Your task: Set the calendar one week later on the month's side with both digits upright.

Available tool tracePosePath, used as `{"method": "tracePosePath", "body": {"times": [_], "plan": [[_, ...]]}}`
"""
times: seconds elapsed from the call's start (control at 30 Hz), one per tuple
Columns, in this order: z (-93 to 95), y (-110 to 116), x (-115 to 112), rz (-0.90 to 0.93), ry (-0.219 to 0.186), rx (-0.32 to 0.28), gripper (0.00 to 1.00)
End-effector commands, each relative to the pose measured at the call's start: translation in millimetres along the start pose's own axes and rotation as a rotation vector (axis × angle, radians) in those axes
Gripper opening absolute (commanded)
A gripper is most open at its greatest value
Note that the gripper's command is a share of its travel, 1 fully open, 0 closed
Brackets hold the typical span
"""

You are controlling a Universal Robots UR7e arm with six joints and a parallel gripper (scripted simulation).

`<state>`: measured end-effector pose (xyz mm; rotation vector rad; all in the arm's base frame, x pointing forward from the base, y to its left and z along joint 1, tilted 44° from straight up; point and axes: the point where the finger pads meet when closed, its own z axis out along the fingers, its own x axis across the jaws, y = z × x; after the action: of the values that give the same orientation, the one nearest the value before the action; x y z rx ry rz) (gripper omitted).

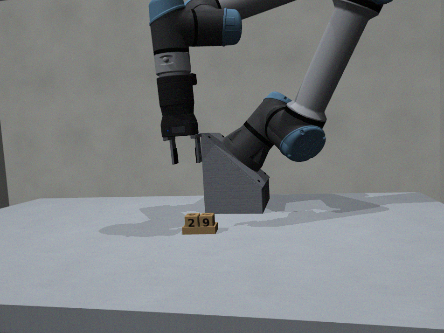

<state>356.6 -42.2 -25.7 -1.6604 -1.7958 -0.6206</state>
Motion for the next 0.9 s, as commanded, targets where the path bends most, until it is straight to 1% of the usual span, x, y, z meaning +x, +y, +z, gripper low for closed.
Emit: {"method": "tracePosePath", "body": {"times": [0.0, 0.33, 0.87], "plan": [[8.5, -7.8, -1.4, -0.060, -0.016, -0.044, 1.00], [16.6, -15.2, -0.4, -0.099, -0.026, -0.071, 1.00], [17.2, -15.5, -0.6, -0.104, -0.028, -0.073, 1.00]]}}
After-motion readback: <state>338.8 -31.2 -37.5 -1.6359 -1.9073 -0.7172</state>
